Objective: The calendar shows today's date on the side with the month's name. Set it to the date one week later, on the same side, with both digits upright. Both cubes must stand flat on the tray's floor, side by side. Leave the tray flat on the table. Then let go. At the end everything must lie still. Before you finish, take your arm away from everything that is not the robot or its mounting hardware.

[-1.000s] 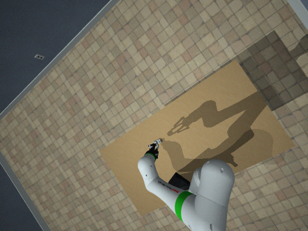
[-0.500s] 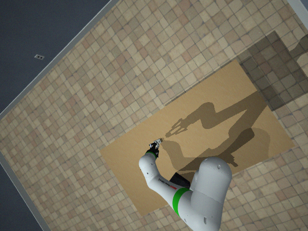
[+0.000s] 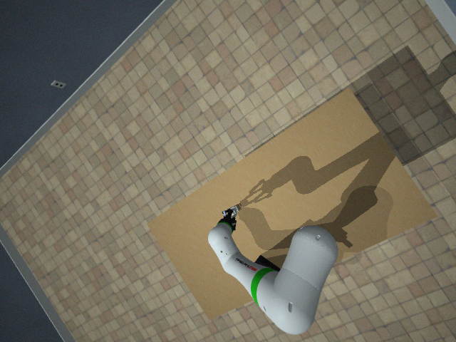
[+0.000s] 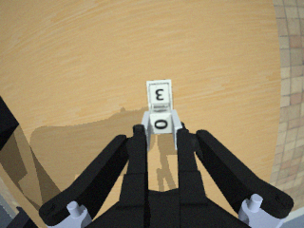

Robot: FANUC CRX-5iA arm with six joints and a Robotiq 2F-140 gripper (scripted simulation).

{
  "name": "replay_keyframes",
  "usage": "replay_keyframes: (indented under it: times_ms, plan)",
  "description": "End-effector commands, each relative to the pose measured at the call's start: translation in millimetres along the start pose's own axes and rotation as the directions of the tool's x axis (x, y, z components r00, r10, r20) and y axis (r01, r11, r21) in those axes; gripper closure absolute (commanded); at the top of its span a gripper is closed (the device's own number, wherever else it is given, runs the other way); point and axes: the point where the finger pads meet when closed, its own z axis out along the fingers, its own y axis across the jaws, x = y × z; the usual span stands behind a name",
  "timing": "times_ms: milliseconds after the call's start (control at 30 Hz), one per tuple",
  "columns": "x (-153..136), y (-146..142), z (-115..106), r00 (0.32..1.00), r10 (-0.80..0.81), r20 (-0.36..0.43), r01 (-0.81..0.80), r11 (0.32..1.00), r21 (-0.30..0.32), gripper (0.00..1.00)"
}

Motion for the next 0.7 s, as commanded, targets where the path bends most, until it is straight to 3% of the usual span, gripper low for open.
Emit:
replay_keyframes:
  times_ms: [0,667]
  plan:
    - [0.1,0.3,4.1,1.0,0.0,0.0,0.0,1.0,-0.002,0.84]
    - [0.1,0.3,6.1,1.0,0.0,0.0,0.0,1.0,-0.002,0.84]
